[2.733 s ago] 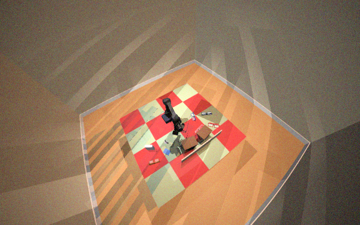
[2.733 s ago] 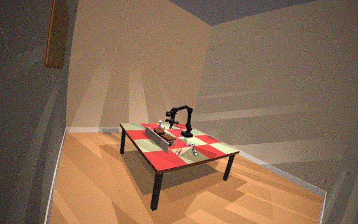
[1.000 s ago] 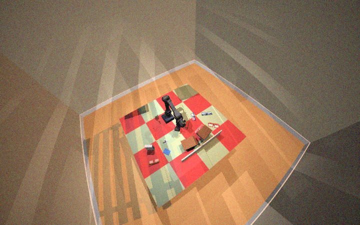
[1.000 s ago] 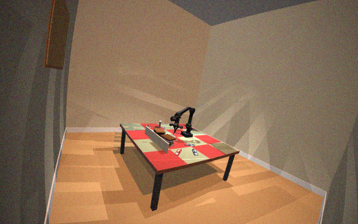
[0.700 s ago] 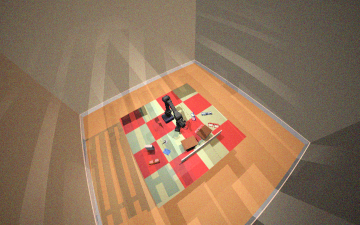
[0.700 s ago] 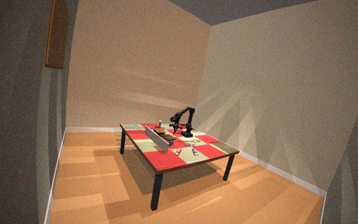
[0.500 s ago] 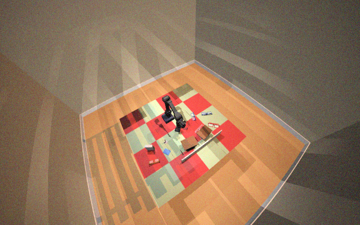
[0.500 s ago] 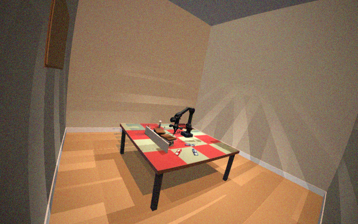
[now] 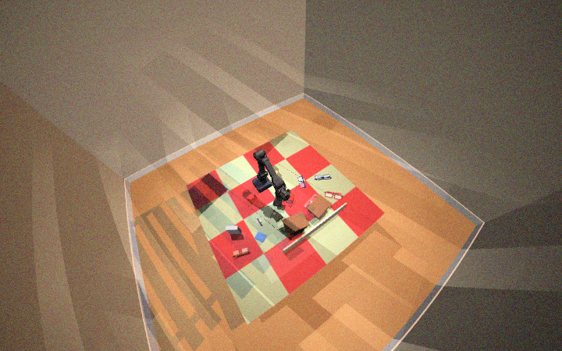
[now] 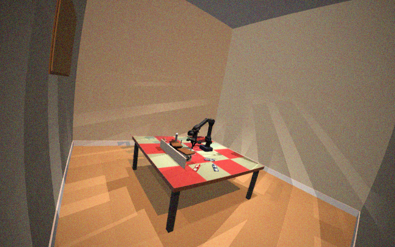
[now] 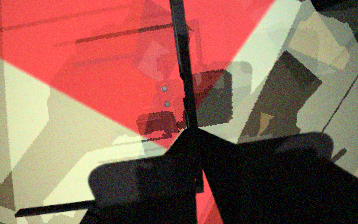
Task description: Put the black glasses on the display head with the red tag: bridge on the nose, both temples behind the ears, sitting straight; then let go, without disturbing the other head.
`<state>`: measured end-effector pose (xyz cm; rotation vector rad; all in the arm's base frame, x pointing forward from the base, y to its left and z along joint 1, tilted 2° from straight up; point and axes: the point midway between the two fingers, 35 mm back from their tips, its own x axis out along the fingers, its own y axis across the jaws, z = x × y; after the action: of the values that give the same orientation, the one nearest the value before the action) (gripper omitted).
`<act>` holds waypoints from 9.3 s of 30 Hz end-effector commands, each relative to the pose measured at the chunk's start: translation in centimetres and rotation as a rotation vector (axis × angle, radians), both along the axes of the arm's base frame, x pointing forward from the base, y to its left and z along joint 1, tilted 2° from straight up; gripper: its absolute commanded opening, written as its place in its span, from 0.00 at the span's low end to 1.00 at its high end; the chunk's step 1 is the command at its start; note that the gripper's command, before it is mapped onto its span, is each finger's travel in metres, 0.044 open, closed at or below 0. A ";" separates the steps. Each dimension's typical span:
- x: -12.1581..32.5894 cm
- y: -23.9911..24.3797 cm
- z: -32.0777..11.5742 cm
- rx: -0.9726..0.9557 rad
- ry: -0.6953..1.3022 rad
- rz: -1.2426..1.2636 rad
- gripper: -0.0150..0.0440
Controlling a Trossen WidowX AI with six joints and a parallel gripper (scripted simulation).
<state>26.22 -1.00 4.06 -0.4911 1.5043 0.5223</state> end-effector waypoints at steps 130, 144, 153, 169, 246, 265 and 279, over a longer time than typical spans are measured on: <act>-1.0 0.6 -2.0 0.005 0.001 0.008 0.49; -1.2 0.7 -4.2 0.005 0.001 0.008 0.49; -1.1 0.6 -4.0 0.001 0.001 0.007 0.37; -1.0 0.6 -3.4 0.001 0.000 0.007 0.25; 1.6 8.6 8.0 -0.120 -0.385 -1.421 0.25; 1.7 12.2 9.2 0.085 -0.577 -1.892 0.25; 1.4 15.2 10.2 0.339 -0.668 -2.222 0.25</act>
<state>27.45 13.59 13.82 1.1217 0.5984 -1.0484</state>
